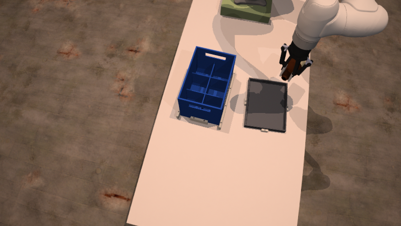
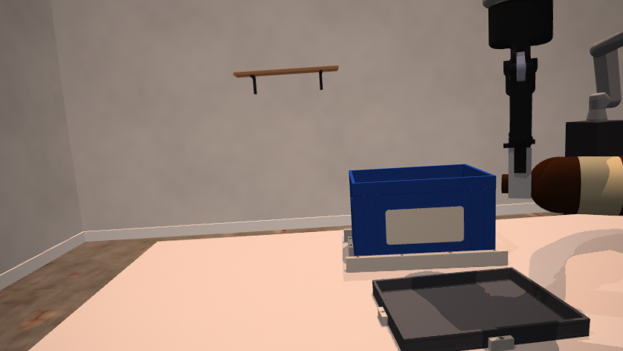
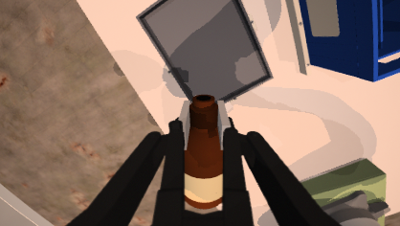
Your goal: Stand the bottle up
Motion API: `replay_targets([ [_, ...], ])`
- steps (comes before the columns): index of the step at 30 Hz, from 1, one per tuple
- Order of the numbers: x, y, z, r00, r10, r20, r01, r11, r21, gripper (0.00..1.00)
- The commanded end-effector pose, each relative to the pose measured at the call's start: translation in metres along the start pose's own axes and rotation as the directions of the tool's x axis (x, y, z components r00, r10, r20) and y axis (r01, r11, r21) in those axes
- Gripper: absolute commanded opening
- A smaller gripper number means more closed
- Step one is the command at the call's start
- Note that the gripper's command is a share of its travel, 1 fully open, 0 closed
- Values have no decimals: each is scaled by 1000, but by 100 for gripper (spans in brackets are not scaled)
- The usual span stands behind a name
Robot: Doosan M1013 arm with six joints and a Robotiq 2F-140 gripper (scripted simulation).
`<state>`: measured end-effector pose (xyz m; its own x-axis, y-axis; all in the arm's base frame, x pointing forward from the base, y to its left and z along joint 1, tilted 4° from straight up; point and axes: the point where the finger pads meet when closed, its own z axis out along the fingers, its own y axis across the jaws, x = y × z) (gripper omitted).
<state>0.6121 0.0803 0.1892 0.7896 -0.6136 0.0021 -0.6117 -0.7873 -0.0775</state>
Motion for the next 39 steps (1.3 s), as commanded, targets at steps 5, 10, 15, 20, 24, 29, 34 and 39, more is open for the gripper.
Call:
replay_targets([
  [5, 0, 0, 0, 1000, 0, 0, 0, 1000, 0, 10],
  [10, 0, 0, 0, 1000, 0, 0, 0, 1000, 0, 10],
  [15, 0, 0, 0, 1000, 0, 0, 0, 1000, 0, 10],
  [20, 0, 0, 0, 1000, 0, 0, 0, 1000, 0, 10],
  [24, 0, 0, 0, 1000, 0, 0, 0, 1000, 0, 10],
  [29, 0, 0, 0, 1000, 0, 0, 0, 1000, 0, 10],
  [34, 0, 0, 0, 1000, 2, 0, -2, 1000, 0, 10],
  [39, 0, 0, 0, 999, 32, 0, -32, 999, 0, 10],
])
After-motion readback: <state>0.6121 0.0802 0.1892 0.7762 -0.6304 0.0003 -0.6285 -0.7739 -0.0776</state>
